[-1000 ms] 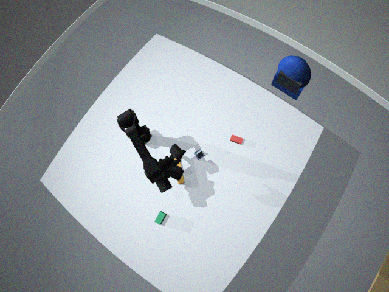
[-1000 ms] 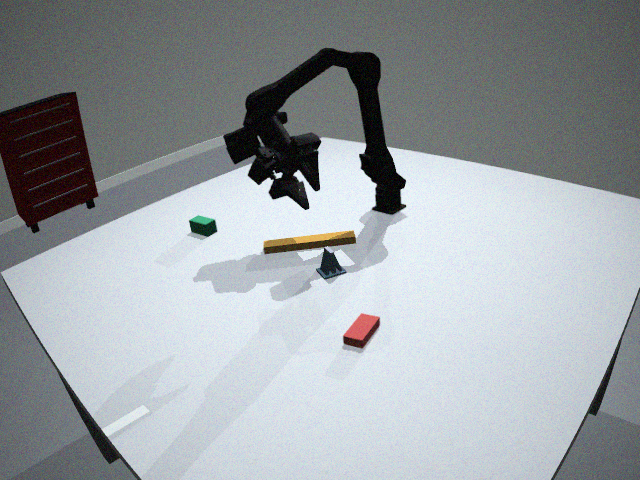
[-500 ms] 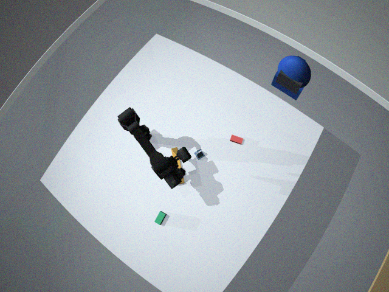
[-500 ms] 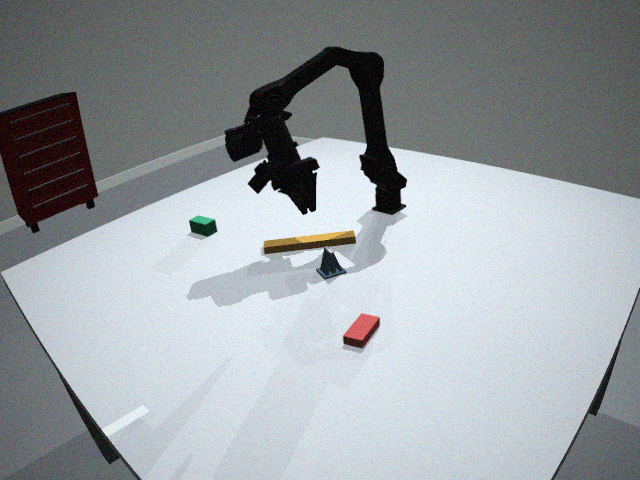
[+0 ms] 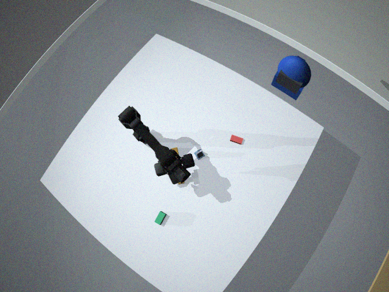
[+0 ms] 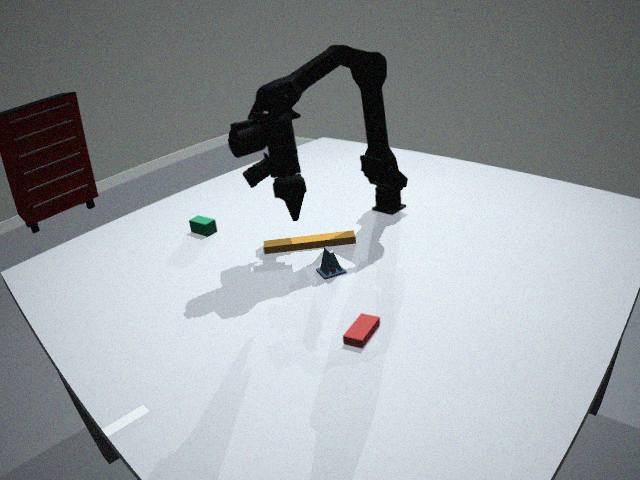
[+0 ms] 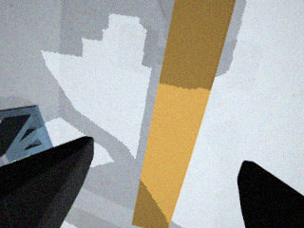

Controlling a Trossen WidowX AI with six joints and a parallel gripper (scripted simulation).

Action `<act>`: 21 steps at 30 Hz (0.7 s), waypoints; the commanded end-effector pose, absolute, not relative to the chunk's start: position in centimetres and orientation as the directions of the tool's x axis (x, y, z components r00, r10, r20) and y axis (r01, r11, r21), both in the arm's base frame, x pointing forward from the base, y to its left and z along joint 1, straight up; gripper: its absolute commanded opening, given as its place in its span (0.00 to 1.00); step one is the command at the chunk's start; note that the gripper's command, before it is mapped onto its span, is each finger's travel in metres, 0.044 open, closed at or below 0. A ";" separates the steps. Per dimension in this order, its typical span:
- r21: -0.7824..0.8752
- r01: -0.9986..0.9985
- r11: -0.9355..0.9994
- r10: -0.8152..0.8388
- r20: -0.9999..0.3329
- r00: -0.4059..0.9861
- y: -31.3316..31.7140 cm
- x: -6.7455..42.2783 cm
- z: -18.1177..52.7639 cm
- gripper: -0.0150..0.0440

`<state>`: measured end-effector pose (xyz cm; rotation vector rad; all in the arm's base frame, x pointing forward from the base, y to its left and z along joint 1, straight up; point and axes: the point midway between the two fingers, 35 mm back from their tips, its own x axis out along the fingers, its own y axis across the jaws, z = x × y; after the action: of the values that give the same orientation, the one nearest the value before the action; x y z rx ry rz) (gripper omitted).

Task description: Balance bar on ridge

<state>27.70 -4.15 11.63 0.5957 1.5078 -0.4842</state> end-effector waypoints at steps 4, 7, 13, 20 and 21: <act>0.015 0.678 0.735 -0.004 -1.000 0.026 -4.6 28.0 11.8 0.79; 0.015 0.678 0.735 -0.004 -1.000 0.026 -4.6 28.1 11.7 0.79; 0.015 0.678 0.735 -0.004 -1.000 0.026 -4.7 28.2 9.1 0.79; 0.014 0.678 0.735 -0.004 -1.000 0.026 -4.6 28.1 7.3 0.79; 0.014 0.678 0.735 -0.004 -1.000 0.026 -4.6 28.1 7.3 0.79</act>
<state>28.16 -4.57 7.77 0.5866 1.4694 -0.5700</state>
